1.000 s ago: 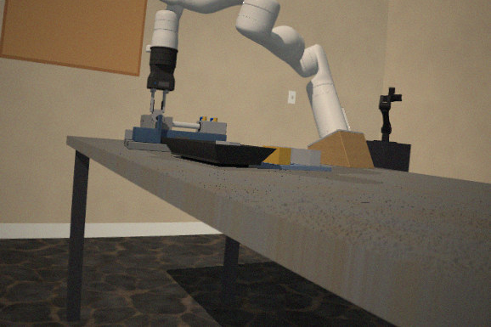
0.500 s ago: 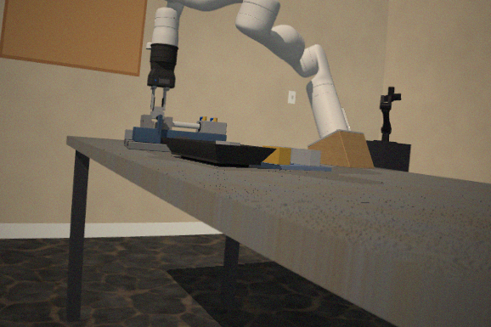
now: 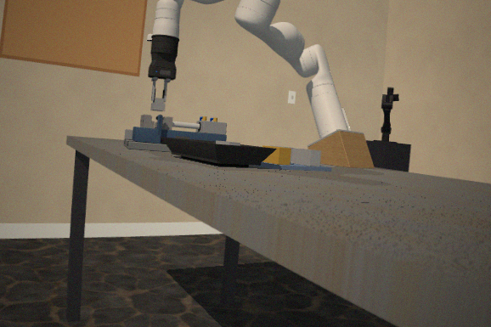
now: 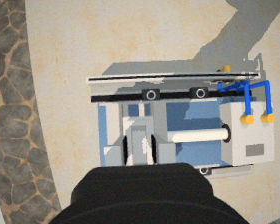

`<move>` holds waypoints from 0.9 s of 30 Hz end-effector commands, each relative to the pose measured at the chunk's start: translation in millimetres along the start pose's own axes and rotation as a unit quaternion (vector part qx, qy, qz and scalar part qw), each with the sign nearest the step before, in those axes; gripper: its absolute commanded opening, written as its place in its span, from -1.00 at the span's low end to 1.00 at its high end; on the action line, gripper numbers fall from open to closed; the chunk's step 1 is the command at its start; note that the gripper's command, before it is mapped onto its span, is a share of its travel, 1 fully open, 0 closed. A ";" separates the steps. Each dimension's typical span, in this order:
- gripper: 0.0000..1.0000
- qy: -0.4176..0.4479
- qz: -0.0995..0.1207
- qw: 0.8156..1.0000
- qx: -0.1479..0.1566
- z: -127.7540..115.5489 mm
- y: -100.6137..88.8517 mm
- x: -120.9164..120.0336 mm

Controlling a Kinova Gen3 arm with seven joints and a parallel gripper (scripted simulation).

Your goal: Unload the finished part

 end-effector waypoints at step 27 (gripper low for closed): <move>-1.00 -0.004 0.003 1.000 -0.003 -10.0 -14.6 -1.3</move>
Point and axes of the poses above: the point where the finger pads meet when closed, its own y axis out along the fingers, its own x axis across the jaws, z = x × y, the point moved 2 cm from there along -y, back along the fingers, and after that the axes turned 8 degrees about y, right-handed, at the moved point
